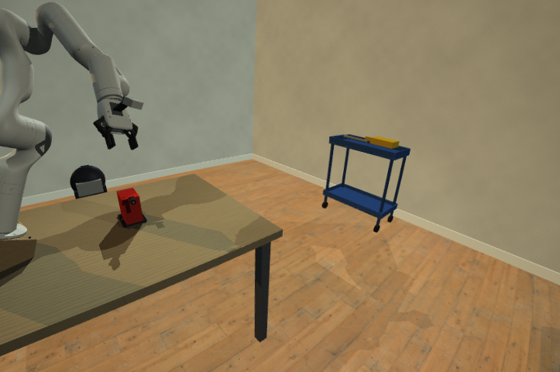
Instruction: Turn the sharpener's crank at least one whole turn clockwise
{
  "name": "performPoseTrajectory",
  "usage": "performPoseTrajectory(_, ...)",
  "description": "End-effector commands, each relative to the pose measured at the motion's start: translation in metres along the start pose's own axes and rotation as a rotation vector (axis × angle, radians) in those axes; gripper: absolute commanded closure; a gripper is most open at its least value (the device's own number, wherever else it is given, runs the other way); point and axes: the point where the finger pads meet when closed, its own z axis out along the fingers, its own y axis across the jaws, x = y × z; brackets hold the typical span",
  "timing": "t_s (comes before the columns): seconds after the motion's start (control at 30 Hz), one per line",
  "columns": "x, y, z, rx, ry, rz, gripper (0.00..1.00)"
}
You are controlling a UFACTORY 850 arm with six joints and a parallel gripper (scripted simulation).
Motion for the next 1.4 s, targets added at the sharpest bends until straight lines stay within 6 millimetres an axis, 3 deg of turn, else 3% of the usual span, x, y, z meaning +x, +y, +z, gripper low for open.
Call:
performPoseTrajectory(0.0, 0.001, 0.000, -0.001, 0.001, 0.002, 0.000, 0.00)
performPoseTrajectory(0.6, -0.001, -0.002, 0.001, 0.004, -0.006, 0.008, 0.00)
performPoseTrajectory(0.73, -0.034, -0.031, 0.024, 0.054, -0.120, 0.129, 0.00)
performPoseTrajectory(0.8, -0.037, -0.034, 0.026, 0.058, -0.130, 0.139, 0.00)
performPoseTrajectory(0.83, -0.050, -0.046, 0.034, 0.073, -0.177, 0.188, 0.00)
performPoseTrajectory(0.9, -0.053, -0.048, 0.036, 0.076, -0.185, 0.197, 0.00)
performPoseTrajectory(0.93, -0.067, -0.060, 0.043, 0.089, -0.235, 0.249, 0.00)
performPoseTrajectory(1.0, -0.070, -0.063, 0.045, 0.092, -0.245, 0.259, 0.00)
performPoseTrajectory(1.03, -0.084, -0.074, 0.051, 0.101, -0.291, 0.308, 0.00)
performPoseTrajectory(1.1, -0.084, -0.074, 0.051, 0.101, -0.291, 0.308, 0.00)
performPoseTrajectory(1.13, -0.101, -0.088, 0.058, 0.110, -0.349, 0.368, 0.00)
performPoseTrajectory(1.23, -0.106, -0.093, 0.060, 0.112, -0.365, 0.386, 0.00)
performPoseTrajectory(1.27, -0.121, -0.105, 0.066, 0.116, -0.415, 0.439, 0.00)
performPoseTrajectory(1.33, -0.123, -0.106, 0.066, 0.116, -0.419, 0.444, 0.00)
performPoseTrajectory(1.37, -0.137, -0.117, 0.071, 0.118, -0.465, 0.494, 0.00)
